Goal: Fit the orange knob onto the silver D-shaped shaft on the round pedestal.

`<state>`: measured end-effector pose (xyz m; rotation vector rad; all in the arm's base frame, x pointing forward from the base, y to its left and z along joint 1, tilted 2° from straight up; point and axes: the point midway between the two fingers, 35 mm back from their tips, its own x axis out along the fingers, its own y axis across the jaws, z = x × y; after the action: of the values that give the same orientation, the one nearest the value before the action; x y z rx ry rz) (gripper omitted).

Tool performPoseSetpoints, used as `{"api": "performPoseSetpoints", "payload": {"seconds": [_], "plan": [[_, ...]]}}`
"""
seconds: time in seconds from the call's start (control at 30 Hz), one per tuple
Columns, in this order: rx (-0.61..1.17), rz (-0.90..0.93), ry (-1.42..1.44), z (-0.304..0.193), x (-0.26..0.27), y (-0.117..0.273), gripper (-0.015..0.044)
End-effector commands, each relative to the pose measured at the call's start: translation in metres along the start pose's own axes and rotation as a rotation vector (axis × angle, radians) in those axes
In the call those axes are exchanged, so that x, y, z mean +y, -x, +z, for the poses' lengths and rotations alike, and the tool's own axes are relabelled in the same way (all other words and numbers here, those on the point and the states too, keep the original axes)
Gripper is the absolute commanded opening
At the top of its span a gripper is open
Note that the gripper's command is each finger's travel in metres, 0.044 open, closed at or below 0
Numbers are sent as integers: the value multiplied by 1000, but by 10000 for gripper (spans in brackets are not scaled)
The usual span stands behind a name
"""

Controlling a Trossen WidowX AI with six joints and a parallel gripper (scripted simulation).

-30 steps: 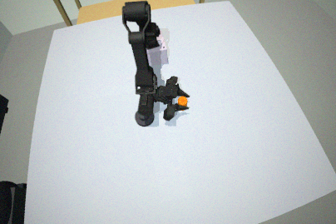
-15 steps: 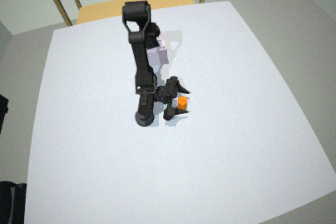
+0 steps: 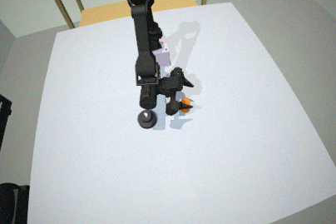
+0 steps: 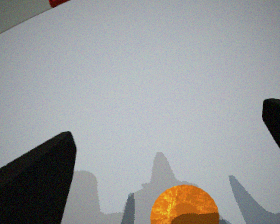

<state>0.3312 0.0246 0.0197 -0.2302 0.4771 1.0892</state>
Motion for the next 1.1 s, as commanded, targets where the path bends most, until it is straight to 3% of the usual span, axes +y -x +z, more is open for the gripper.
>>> {"api": "performPoseSetpoints", "payload": {"seconds": [0.0, 0.23, 0.3, 0.8, 1.07], "plan": [[248, 27, -35, 2, -4, -12, 440], [939, -9, -9, 19, 1, 2, 440], [1062, -36, 22, 28, 2, 11, 440], [1076, -48, 14, 29, 2, 12, 440], [1037, -331, -462, 28, 2, 12, 440]]}}
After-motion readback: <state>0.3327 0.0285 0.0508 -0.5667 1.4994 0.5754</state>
